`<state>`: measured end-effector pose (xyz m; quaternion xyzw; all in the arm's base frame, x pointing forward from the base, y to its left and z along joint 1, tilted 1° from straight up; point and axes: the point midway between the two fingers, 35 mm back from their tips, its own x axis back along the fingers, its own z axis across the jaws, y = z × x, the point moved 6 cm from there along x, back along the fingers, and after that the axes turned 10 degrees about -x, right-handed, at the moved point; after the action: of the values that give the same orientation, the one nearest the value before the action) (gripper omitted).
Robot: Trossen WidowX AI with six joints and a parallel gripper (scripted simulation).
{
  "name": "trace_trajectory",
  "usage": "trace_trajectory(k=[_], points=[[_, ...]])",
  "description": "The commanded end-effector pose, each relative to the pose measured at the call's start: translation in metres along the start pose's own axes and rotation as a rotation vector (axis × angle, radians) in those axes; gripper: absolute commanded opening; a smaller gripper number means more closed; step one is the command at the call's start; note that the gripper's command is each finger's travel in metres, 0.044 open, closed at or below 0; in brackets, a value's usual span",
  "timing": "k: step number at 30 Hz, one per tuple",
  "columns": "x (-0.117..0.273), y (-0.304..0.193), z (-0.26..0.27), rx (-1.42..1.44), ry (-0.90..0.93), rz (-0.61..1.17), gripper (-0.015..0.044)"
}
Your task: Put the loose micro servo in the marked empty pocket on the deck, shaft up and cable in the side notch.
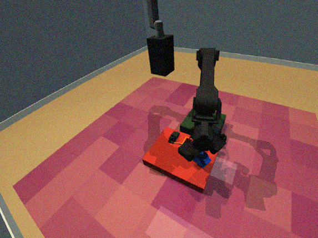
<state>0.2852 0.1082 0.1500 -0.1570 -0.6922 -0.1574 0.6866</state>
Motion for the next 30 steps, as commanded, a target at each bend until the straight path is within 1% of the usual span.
trace_trajectory(k=[1, 7, 22, 27, 30], points=[[0.002, 0.003, -0.001, -0.002, -0.004, 0.001, 0.0000], [0.002, -0.002, -0.006, -0.002, -0.005, 0.001, 0.0000], [0.002, -0.068, -0.043, -0.003, -0.009, 0.008, 0.0000], [0.002, -0.071, -0.045, -0.008, -0.009, 0.008, 0.0000], [0.002, -0.071, -0.045, -0.058, -0.009, 0.008, 0.0000]])
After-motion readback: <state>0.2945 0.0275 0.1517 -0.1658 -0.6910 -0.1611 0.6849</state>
